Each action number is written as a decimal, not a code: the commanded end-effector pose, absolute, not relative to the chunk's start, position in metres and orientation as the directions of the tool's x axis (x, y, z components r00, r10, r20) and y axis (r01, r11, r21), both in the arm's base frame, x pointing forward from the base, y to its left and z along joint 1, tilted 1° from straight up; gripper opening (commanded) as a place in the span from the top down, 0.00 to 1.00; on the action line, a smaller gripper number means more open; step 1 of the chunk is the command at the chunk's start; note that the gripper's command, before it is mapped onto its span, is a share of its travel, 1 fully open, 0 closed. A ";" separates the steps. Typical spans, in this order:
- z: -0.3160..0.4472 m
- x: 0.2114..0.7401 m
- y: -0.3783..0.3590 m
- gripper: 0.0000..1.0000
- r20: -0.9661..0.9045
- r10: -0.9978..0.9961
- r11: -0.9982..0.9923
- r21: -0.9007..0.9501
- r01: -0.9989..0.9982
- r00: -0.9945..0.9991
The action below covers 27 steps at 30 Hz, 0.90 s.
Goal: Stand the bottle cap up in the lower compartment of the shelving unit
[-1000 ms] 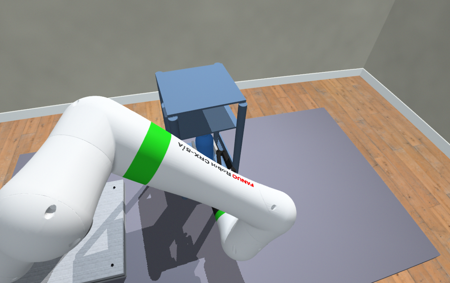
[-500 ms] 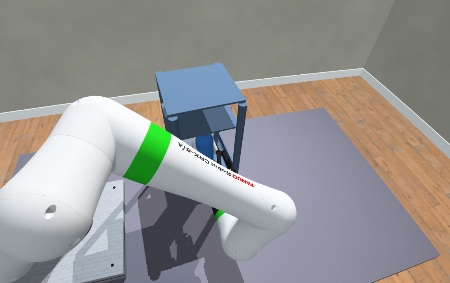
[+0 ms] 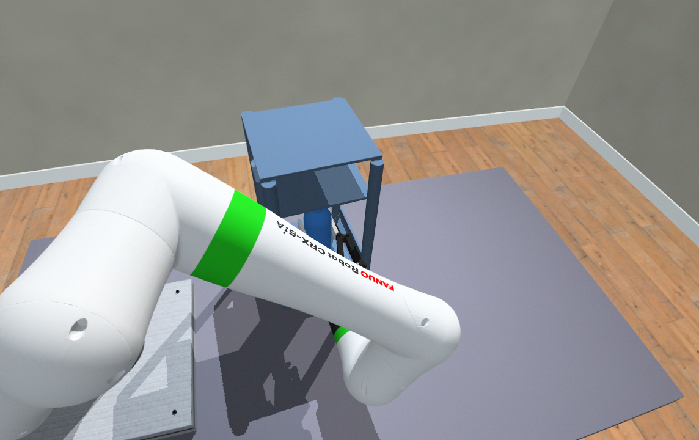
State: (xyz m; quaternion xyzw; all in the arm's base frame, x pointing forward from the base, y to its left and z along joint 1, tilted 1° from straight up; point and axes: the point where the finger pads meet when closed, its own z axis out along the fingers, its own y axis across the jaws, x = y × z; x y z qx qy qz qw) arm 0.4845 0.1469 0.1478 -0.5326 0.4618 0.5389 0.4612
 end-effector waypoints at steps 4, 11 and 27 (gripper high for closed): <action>0.148 0.485 0.147 1.00 -1.000 0.005 -0.148 0.006 -0.989 -0.007; 0.148 0.485 0.147 1.00 -1.000 0.005 -0.148 0.006 -0.989 -0.007; 0.140 0.485 0.147 1.00 -1.000 0.005 -0.148 0.006 -0.989 -0.007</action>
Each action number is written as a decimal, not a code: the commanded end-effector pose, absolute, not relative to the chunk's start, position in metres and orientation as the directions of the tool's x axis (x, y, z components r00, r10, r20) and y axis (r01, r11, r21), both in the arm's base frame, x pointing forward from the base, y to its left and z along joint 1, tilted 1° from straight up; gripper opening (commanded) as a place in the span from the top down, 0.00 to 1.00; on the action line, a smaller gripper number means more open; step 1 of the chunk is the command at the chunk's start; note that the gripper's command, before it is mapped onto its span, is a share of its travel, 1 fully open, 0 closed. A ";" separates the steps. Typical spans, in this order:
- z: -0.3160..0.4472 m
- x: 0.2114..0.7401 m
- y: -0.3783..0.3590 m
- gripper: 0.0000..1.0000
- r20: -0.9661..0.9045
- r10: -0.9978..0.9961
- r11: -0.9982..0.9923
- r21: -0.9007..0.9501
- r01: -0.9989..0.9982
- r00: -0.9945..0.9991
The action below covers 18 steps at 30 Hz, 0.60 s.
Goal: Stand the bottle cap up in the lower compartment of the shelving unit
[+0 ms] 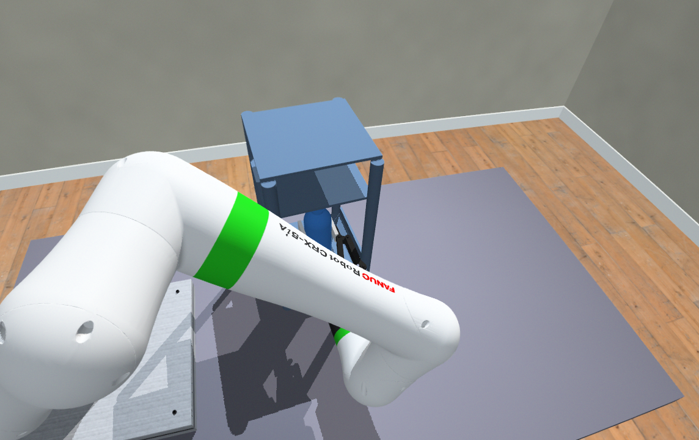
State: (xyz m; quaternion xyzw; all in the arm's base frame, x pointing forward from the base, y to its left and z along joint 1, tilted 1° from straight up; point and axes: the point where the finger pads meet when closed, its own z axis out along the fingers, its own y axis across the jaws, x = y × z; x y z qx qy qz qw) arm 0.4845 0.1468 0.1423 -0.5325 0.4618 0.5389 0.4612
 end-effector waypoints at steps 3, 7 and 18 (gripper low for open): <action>0.136 0.485 0.147 1.00 -1.000 0.005 -0.148 0.006 -0.989 -0.007; 0.129 0.485 0.147 1.00 -1.000 0.005 -0.148 0.006 -0.989 -0.007; 0.128 0.485 0.147 1.00 -1.000 0.005 -0.148 0.006 -0.989 -0.007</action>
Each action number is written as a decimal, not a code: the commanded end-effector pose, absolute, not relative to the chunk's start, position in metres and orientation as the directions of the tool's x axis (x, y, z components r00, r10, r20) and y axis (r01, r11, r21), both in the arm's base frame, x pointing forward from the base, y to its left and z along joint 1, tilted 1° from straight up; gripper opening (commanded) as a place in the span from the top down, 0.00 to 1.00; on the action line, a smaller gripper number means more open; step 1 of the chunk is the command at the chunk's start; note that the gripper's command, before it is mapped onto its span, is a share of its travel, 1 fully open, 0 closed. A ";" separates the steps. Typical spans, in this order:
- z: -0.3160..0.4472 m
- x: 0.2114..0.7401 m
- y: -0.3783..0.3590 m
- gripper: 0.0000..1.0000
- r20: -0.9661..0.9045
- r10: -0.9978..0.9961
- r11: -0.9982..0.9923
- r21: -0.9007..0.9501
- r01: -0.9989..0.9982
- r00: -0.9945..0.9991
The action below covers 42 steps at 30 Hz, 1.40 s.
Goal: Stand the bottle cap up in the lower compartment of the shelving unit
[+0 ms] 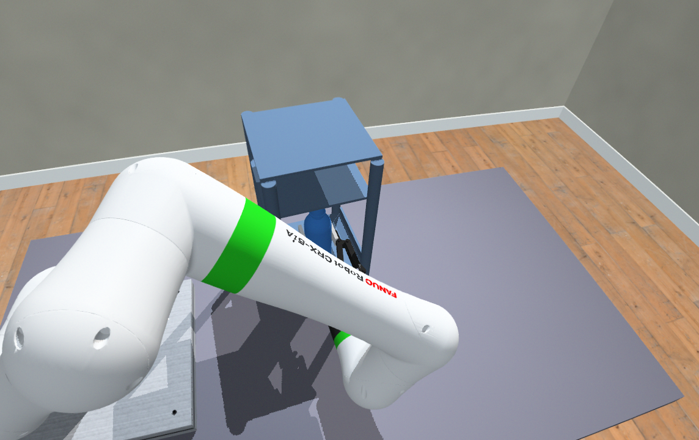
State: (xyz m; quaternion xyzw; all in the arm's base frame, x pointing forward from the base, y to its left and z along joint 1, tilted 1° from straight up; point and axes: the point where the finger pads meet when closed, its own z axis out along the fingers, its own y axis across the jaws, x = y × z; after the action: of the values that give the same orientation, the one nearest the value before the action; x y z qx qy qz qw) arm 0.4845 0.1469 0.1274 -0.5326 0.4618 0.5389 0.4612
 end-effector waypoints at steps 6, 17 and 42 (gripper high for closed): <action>0.128 0.485 0.147 1.00 -1.000 0.005 -0.148 0.006 -0.989 -0.007; 0.128 0.485 0.147 1.00 -1.000 0.005 -0.148 0.006 -0.989 -0.007; 0.128 0.485 0.147 0.50 -1.000 0.005 -0.148 0.006 -0.989 -0.007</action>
State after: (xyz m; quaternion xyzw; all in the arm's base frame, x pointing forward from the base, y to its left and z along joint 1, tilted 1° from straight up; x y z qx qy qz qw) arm 0.4845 0.1469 0.1275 -0.5325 0.4617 0.5390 0.4612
